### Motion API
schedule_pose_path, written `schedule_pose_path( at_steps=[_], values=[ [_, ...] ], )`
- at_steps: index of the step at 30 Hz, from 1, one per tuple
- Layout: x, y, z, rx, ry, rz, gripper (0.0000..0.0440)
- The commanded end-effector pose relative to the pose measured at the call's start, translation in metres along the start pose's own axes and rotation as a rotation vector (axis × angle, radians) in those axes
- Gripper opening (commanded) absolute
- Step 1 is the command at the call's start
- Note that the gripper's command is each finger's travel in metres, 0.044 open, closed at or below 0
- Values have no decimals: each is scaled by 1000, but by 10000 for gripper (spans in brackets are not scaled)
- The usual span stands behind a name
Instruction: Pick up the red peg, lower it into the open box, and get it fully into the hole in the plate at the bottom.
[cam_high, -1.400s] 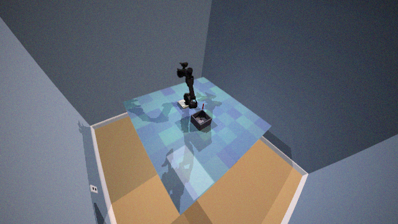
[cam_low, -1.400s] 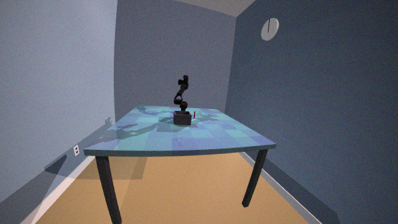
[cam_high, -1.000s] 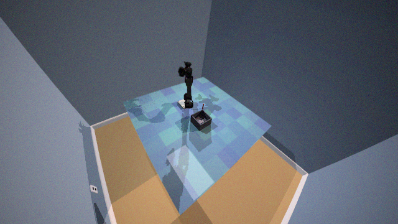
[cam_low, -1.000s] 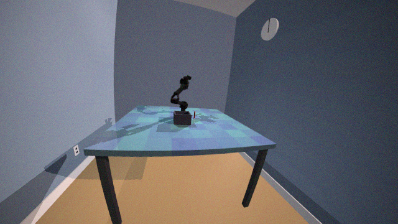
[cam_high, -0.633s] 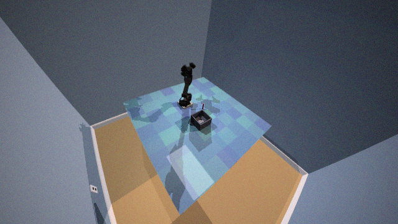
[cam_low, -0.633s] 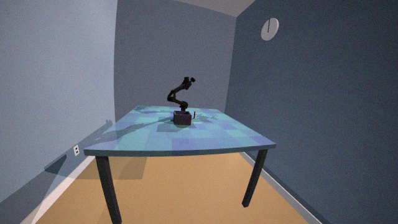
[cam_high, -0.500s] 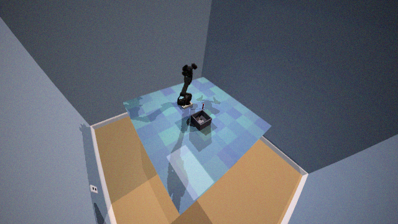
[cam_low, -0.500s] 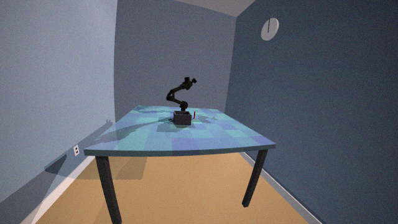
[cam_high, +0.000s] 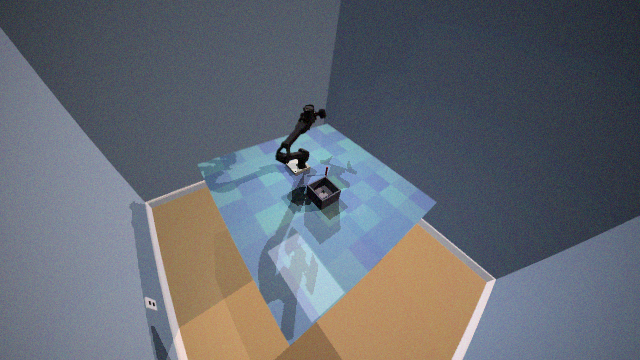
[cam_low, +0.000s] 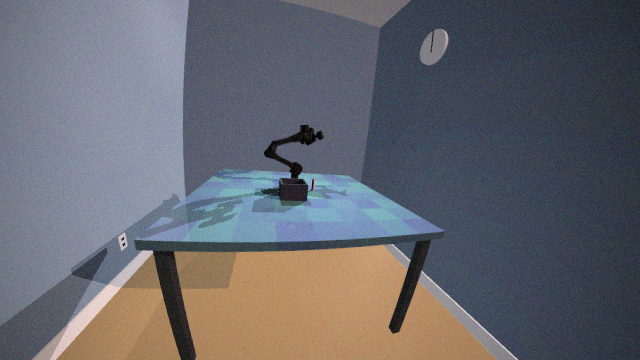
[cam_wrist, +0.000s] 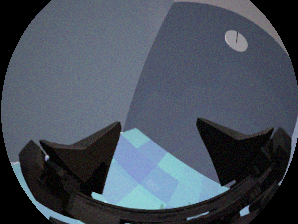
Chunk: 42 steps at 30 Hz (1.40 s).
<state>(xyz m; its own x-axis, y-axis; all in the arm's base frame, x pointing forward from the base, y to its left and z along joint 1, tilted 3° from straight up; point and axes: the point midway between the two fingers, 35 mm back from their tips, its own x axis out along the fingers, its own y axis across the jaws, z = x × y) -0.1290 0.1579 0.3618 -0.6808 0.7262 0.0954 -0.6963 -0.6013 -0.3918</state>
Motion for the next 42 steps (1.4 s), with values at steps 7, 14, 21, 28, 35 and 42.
schedule_pose_path(
  at_steps=[7, 14, 21, 28, 35, 42],
  values=[
    [3, -40, -39, 216, 173, -200, 440],
    [-5, -70, -65, 374, 270, -363, 440],
    [-19, -96, -91, 535, 347, -534, 440],
    [-40, -119, -116, 698, 404, -711, 440],
    [-64, -136, -140, 864, 445, -890, 440],
    [-91, -146, -162, 1033, 469, -1069, 440]
  ],
)
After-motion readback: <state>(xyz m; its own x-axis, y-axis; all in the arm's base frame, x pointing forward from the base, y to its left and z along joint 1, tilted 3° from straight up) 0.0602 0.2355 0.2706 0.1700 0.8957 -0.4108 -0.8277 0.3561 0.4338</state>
